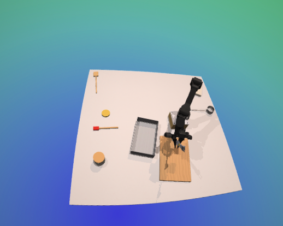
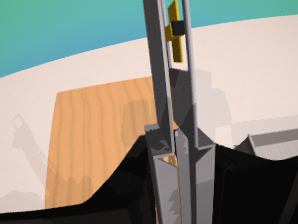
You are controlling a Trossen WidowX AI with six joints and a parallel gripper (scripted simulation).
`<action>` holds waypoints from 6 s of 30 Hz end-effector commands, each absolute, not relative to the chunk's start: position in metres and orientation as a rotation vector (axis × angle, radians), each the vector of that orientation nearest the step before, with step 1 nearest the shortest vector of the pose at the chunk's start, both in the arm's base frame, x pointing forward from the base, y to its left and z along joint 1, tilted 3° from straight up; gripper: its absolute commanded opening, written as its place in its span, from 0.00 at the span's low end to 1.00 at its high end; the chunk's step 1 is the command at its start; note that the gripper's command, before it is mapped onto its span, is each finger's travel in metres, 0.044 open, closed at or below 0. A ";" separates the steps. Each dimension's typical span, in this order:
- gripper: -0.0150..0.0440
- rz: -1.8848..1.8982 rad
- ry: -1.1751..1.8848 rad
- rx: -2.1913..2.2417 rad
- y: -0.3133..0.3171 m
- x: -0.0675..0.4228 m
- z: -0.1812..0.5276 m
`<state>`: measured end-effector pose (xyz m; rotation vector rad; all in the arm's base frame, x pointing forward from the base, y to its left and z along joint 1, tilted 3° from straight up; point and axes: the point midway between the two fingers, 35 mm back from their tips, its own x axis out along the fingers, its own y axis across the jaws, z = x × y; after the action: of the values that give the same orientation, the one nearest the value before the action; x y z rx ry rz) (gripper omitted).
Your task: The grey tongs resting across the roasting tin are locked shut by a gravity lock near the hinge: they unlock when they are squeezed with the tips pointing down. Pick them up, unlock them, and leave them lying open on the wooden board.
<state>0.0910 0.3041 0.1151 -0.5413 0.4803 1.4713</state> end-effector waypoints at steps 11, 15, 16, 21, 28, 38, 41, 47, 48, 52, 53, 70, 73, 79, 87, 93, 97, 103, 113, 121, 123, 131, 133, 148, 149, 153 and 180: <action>0.00 1.423 0.637 -0.653 0.320 0.096 0.114; 0.00 1.406 0.691 -0.694 0.323 0.097 0.111; 0.00 1.402 0.704 -0.705 0.324 0.097 0.110; 0.00 1.378 0.769 -0.758 0.327 0.097 0.107; 0.00 1.342 0.854 -0.837 0.330 0.097 0.104; 0.00 1.283 0.969 -0.956 0.333 0.096 0.099; 0.00 1.265 1.002 -0.994 0.333 0.096 0.099; 0.00 1.228 1.060 -1.068 0.334 0.095 0.097; 0.00 1.221 1.070 -1.081 0.334 0.095 0.097; 0.00 1.195 1.107 -1.132 0.334 0.094 0.096; 0.00 1.188 1.116 -1.145 0.334 0.094 0.096; 0.00 1.151 1.162 -1.217 0.334 0.094 0.092; 0.00 1.151 1.162 -1.217 0.334 0.094 0.087; 0.00 1.151 1.163 -1.217 0.335 0.095 0.077; 0.00 1.151 1.163 -1.216 0.336 0.096 0.064; 0.00 1.151 1.163 -1.216 0.337 0.097 0.055; 0.00 1.151 1.163 -1.216 0.337 0.097 0.048; 0.00 1.151 1.163 -1.216 0.336 0.098 0.038; 0.00 1.151 1.164 -1.216 0.335 0.099 0.022; 0.00 1.151 1.164 -1.216 0.334 0.099 0.012; 0.00 1.151 1.164 -1.216 0.334 0.099 0.012; 0.36 1.148 1.176 -1.216 0.333 0.098 0.011; 0.44 1.148 1.176 -1.216 0.333 0.098 0.011; 1.00 1.148 1.176 -1.216 0.334 0.096 0.012; 1.00 1.149 1.176 -1.216 0.335 0.091 0.015; 1.00 1.154 1.175 -1.213 0.344 0.048 0.035; 1.00 1.183 1.164 -1.221 0.331 -0.062 0.137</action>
<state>-0.0617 0.3316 0.1366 -1.2171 1.1615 1.1853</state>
